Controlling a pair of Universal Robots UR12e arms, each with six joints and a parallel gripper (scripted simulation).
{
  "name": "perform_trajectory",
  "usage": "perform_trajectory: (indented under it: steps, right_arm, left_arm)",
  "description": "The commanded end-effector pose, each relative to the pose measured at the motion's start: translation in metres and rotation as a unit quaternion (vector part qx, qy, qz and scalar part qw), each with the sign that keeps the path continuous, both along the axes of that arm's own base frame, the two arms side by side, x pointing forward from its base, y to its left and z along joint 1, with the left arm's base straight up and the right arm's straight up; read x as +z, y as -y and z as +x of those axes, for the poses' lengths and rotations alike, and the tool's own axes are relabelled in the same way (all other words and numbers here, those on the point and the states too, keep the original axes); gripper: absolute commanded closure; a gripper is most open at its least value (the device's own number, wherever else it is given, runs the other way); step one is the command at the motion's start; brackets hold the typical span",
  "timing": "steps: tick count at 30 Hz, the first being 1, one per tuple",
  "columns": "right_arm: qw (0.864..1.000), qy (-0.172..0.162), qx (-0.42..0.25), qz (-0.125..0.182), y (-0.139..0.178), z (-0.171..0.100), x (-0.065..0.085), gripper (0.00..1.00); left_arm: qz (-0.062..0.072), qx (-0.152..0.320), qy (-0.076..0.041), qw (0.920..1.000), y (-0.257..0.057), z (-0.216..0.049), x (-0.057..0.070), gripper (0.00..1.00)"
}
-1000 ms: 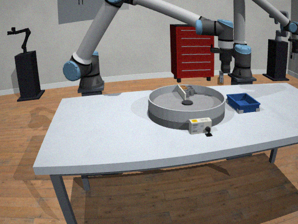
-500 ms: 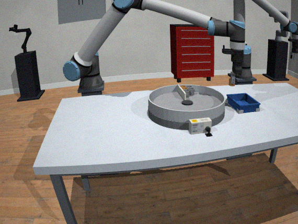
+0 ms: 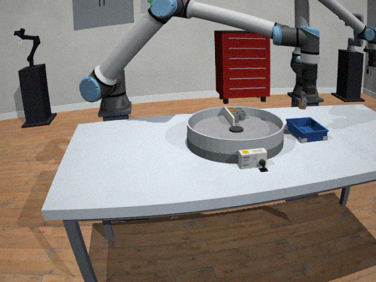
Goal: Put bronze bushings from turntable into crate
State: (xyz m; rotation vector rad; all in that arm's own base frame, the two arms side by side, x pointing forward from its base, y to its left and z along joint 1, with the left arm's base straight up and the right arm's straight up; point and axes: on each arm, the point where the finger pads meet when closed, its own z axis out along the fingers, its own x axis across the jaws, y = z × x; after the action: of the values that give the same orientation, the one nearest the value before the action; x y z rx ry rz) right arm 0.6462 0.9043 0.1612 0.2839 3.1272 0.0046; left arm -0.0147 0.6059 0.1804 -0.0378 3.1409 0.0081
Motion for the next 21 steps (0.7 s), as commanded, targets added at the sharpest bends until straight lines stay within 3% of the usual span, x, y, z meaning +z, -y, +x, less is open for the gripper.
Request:
perform_trajectory:
  steps: [1,21]
  right_arm:
    - [1.000,0.000,0.000,0.000,-0.009,0.007,0.003,1.00]
    - [1.000,0.000,0.000,0.000,-0.025,0.016,0.004,1.00]
  left_arm:
    - [-0.003,0.002,0.000,1.0000,0.002,-0.002,-0.003,0.00]
    - [-0.003,0.002,0.000,1.0000,0.002,-0.002,-0.003,0.00]
